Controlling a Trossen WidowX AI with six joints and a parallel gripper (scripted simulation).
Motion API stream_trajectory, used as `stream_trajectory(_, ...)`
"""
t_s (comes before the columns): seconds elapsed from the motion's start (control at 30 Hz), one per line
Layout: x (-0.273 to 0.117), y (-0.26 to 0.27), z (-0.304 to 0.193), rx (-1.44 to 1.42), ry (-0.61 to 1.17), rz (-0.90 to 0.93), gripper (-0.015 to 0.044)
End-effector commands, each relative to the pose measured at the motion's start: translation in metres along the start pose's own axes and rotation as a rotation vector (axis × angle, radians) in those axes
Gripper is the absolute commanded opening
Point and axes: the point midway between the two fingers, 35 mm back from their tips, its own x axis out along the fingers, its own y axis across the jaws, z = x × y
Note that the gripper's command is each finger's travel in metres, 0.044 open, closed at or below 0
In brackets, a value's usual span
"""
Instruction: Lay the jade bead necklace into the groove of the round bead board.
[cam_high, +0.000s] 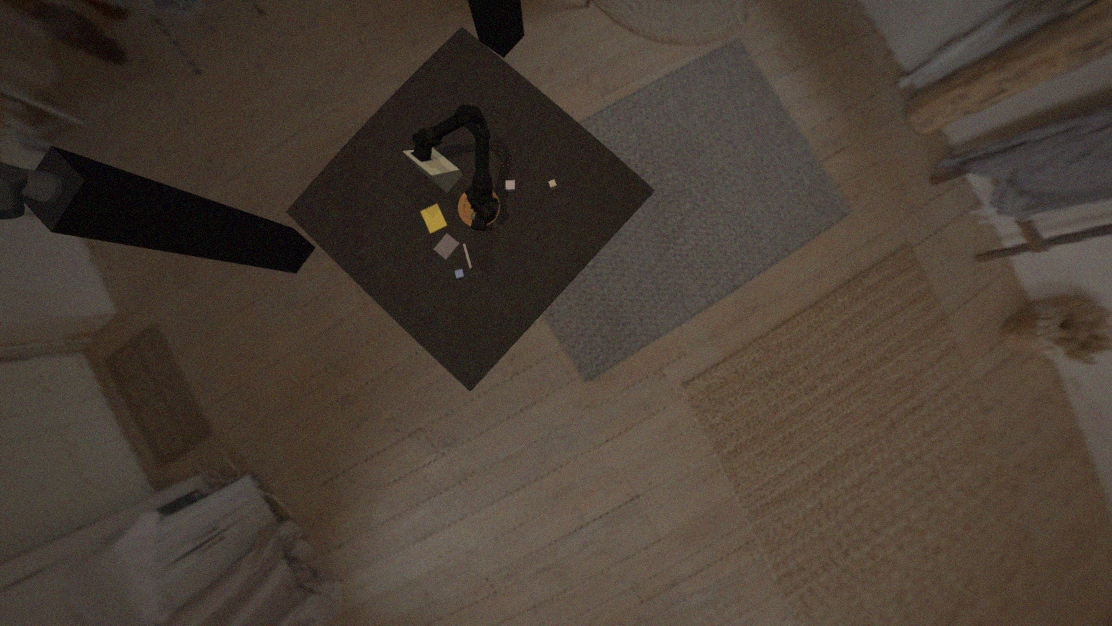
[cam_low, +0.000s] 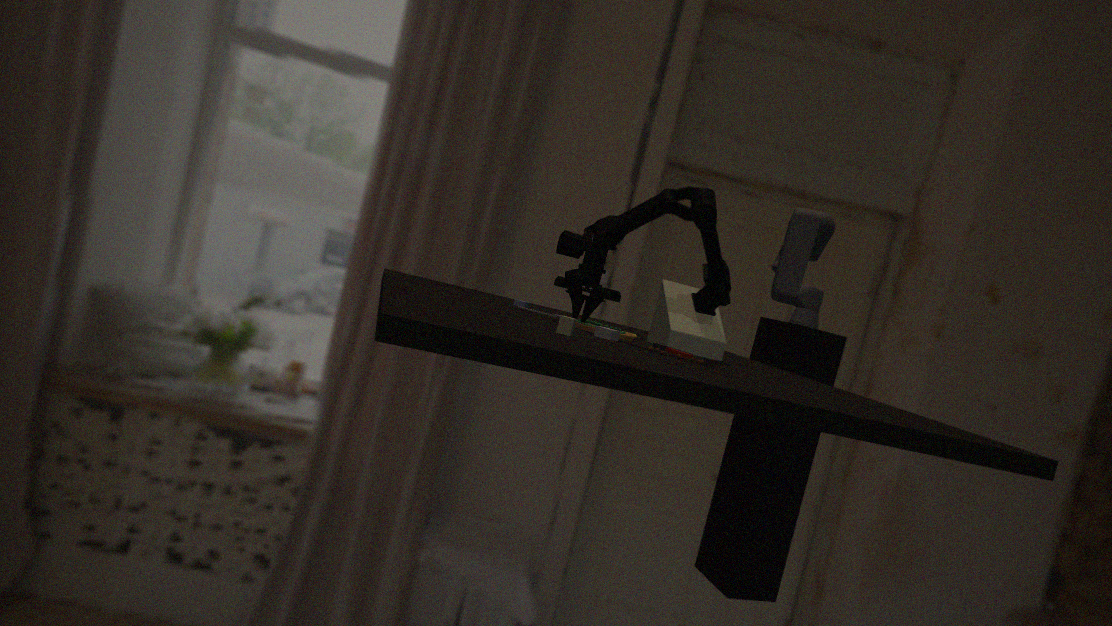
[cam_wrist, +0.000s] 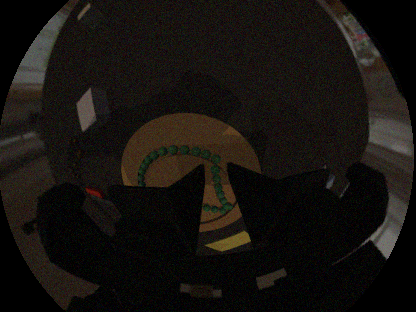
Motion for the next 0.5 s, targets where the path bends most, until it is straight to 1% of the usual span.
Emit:
stream_trajectory(0.0, 0.0, 0.0, 0.0, 0.0, 0.0, 0.0, 0.0094)
stream_trajectory(0.1, 0.0, 0.0, 0.0, 0.0, 0.0, 0.0, 0.0015)
stream_trajectory(0.13, 0.0, 0.0, 0.0, 0.0, 0.0, 0.0, 0.0)
stream_trajectory(0.47, 0.0, 0.0, 0.0, 0.0, 0.0, 0.0, 0.0)
